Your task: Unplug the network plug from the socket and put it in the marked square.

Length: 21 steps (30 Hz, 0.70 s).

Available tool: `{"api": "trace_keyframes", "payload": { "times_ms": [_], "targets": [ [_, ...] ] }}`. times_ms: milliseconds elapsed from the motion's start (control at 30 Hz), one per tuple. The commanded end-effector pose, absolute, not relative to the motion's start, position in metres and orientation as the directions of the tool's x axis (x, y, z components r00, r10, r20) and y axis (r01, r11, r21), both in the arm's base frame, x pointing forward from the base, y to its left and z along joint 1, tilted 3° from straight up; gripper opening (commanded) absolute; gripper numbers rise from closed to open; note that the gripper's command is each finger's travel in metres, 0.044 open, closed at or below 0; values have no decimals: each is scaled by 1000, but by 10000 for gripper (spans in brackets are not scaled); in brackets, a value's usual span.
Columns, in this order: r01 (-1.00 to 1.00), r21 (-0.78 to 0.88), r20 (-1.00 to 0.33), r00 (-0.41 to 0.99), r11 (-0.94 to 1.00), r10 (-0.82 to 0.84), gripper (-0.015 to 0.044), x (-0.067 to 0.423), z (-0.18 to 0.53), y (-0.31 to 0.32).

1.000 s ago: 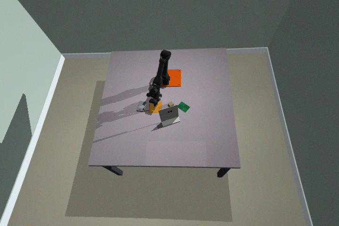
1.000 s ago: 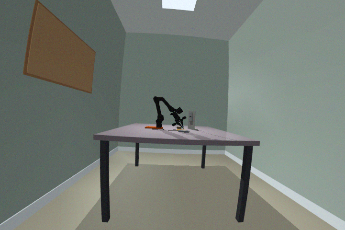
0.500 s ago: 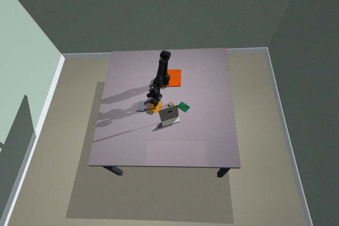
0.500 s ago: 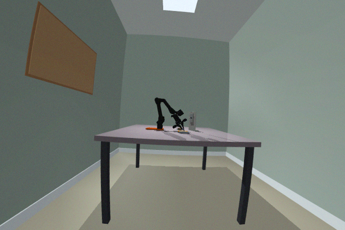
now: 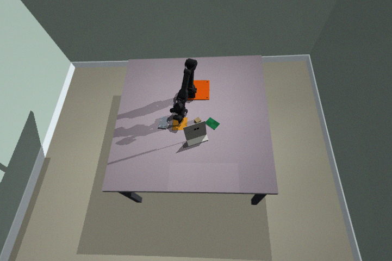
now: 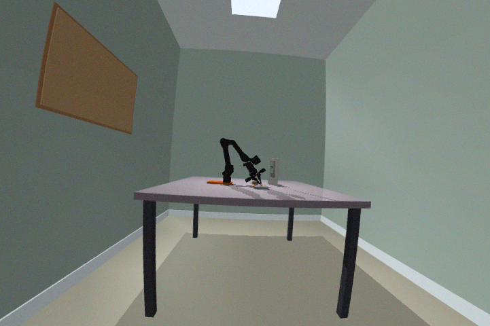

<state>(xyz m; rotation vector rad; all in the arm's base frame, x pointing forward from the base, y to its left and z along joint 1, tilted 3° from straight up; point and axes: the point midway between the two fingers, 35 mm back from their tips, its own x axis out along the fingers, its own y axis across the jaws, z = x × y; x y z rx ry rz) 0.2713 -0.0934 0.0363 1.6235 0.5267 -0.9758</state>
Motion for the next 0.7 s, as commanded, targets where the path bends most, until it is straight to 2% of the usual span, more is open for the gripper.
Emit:
{"api": "trace_keyframes", "payload": {
  "times_ms": [0,200,667],
  "targets": [
    [764,578,-815,560,-286,-152,0,271,37,-93],
    [764,578,-815,560,-286,-152,156,271,37,-93],
    [764,577,-815,559,-287,-152,156,267,43,-93]
  ]
}}
